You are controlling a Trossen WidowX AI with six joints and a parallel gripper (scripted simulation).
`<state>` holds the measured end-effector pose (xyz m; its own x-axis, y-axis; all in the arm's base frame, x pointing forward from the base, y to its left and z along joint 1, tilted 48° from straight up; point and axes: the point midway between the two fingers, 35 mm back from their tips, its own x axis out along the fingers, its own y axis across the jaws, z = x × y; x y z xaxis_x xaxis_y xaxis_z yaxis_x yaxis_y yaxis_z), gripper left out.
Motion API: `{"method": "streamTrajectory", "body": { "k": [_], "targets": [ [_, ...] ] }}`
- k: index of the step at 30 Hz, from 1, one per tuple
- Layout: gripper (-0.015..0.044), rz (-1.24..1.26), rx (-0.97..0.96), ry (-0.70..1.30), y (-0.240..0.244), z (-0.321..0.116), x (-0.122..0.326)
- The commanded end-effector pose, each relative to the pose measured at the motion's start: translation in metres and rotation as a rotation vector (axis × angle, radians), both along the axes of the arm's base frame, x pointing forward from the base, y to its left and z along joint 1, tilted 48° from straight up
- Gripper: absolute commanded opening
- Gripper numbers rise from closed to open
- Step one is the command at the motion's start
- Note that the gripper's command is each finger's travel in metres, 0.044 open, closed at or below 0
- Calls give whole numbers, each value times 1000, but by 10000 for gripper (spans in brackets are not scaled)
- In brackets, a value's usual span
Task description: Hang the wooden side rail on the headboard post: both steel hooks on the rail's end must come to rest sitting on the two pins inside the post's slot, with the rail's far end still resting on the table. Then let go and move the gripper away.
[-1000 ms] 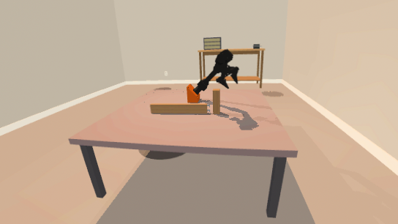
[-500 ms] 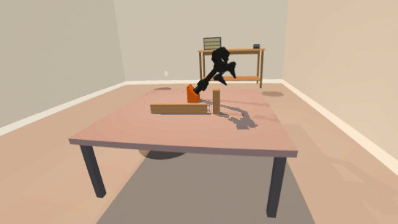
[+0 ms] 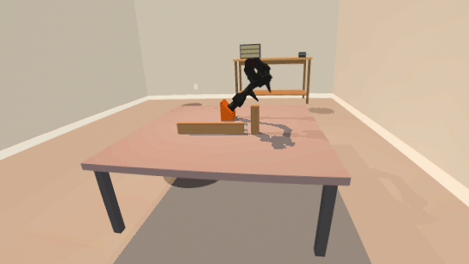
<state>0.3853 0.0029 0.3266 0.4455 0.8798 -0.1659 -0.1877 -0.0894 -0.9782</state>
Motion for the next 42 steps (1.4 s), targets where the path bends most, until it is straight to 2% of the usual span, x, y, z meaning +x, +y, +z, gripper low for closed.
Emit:
{"method": "streamTrajectory", "body": {
  "k": [1,13,32,42],
  "targets": [
    [440,-21,-62,-97,-6,-13,-12],
    [440,-68,-238,-335,-12,-57,-47],
    [440,-68,-490,-678,10,-149,-119],
    [440,-68,-499,-690,11,-153,-122]
  ]
}}
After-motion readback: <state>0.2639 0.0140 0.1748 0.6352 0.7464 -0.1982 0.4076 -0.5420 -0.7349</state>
